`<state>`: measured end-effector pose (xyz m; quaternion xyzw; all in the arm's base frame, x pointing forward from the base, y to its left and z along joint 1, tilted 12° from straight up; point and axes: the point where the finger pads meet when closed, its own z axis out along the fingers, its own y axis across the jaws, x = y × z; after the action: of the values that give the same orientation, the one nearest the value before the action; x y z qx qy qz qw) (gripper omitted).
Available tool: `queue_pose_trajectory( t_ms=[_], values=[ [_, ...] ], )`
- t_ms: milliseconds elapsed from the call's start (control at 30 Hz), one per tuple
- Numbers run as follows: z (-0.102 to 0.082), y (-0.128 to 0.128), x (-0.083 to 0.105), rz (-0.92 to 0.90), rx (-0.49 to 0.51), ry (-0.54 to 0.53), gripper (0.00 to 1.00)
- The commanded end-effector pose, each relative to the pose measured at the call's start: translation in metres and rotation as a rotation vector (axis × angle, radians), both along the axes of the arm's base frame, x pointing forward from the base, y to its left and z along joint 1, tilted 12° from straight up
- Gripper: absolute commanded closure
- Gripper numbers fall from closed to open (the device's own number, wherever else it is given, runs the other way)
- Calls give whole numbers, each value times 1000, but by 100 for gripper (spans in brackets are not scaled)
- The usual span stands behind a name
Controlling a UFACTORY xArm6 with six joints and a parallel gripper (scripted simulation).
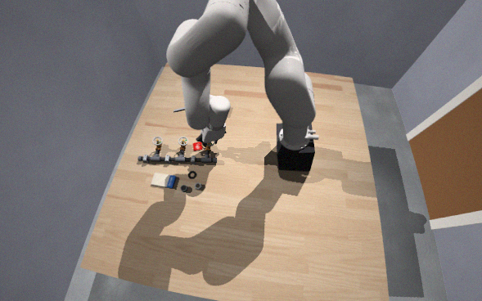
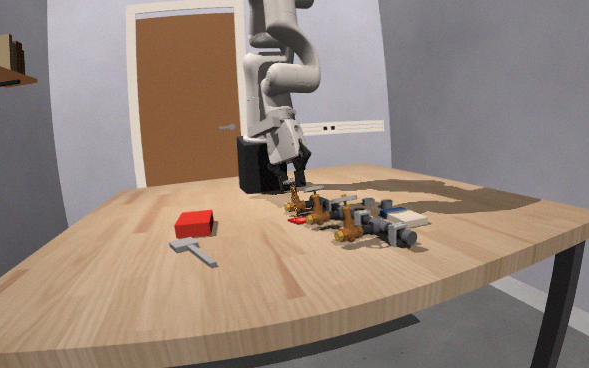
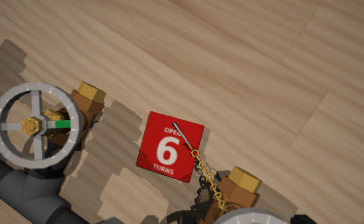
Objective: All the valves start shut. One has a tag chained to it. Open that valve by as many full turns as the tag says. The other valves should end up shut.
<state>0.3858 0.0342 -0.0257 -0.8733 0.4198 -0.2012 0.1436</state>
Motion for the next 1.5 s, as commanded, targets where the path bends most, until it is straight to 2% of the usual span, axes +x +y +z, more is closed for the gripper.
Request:
queue_pose_trajectory(
  t_ms=[0,33,67,900,967,1200,1467],
  values=[
    [1,0,1,-1,-8,-6,100],
    [1,0,1,-1,-8,-6,100],
    [1,0,1,-1,-8,-6,0],
    [1,0,1,-4,-7,-6,0],
    [1,0,1,-49,18,-2,0],
    [1,0,1,-429,223,32,0],
    [1,0,1,-460,241,35,0]
  ],
)
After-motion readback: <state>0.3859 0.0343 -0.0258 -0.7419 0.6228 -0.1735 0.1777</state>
